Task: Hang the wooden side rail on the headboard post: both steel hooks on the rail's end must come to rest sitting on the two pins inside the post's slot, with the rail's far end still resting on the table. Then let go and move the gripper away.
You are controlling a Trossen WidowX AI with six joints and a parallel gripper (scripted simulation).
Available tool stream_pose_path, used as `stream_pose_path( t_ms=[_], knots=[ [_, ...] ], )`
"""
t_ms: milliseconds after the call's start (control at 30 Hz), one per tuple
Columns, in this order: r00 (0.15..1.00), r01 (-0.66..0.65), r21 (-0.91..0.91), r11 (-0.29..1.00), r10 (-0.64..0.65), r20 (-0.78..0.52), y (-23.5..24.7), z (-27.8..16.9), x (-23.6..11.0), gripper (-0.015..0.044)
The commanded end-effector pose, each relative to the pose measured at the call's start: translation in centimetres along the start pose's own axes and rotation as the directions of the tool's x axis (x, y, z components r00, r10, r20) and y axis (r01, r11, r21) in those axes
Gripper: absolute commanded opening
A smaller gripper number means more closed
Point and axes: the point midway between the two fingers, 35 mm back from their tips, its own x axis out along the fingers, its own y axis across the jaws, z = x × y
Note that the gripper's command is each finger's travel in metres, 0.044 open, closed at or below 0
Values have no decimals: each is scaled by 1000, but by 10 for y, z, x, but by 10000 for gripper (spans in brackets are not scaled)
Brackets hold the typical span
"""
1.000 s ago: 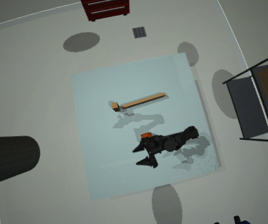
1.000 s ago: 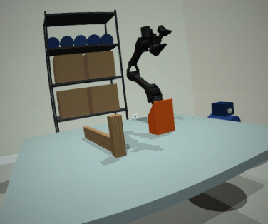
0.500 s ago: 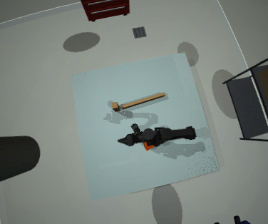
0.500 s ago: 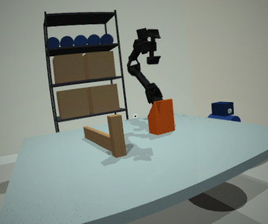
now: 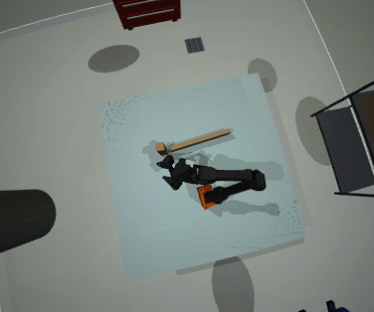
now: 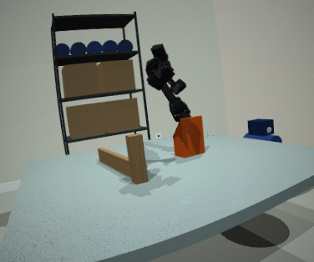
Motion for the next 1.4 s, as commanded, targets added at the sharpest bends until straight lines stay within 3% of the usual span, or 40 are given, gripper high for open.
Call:
stream_pose_path(
  t_ms=[0,300,567,1367],
  knots=[
    [991,-3,232,973,-28,131,-9,37,29,440],
    [913,-183,644,743,-114,391,-41,116,77,440],
    [798,-432,777,458,-207,566,-82,177,99,440],
    [795,-438,777,451,-209,569,-83,178,99,440]
  ],
)
